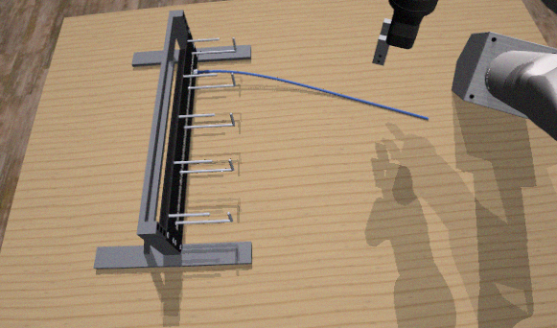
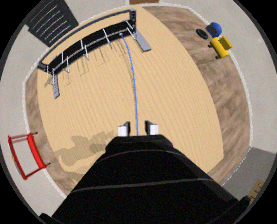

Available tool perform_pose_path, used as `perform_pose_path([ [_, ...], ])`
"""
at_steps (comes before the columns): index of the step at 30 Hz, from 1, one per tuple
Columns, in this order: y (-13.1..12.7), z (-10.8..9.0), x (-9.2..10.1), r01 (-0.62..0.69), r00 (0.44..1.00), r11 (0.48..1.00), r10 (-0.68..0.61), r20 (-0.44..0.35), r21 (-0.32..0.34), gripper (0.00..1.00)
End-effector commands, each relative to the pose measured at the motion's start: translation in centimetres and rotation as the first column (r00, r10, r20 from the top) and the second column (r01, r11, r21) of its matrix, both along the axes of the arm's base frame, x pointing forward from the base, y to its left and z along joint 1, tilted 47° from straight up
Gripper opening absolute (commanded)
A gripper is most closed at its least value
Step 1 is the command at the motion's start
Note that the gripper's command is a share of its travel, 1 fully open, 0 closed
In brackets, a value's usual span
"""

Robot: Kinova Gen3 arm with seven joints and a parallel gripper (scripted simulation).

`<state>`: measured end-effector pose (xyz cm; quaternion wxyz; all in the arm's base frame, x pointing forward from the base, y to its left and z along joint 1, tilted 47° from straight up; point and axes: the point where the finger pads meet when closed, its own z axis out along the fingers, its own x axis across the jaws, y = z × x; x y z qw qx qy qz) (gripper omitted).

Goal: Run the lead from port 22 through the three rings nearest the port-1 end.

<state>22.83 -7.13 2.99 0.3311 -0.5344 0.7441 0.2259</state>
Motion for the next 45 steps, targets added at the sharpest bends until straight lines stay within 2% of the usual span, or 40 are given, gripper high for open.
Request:
perform_pose_path([
  [1,0.0,0.0,0.0,0.000,1.000,1.000,0.000,0.001,-0.001,0.67],
  [14,1.1,-1.1,0.4,0.000,1.000,1.000,0.000,0.001,-0.001,0.67],
  [45,7.1,-7.0,2.6,0.000,1.000,1.000,0.000,0.001,-0.001,0.67],
])
